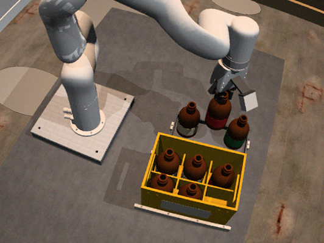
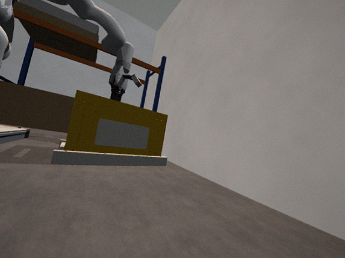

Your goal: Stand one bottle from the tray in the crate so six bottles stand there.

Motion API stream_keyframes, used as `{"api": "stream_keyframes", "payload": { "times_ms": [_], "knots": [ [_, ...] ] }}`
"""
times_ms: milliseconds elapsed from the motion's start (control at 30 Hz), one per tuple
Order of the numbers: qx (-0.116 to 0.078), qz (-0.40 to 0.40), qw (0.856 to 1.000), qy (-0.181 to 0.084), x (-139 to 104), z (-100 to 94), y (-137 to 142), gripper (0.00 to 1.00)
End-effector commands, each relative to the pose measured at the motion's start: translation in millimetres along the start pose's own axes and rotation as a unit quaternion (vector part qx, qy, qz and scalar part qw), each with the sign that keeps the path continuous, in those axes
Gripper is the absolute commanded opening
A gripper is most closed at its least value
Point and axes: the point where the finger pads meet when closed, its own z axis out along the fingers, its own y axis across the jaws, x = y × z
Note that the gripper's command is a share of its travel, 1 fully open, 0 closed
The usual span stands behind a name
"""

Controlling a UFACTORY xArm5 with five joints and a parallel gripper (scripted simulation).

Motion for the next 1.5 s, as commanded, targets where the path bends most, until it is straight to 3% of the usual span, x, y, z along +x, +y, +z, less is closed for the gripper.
{"api": "stream_keyframes", "payload": {
  "times_ms": [0,700,1467],
  "knots": [
    [0.002,0.0,1.0,0.001,0.5,-6.5,-0.8,0.0],
    [0.002,0.0,1.0,0.001,0.5,-24.2,-0.7,0.0],
    [0.002,0.0,1.0,0.001,0.5,-26.0,-0.7,0.0]
  ]
}}
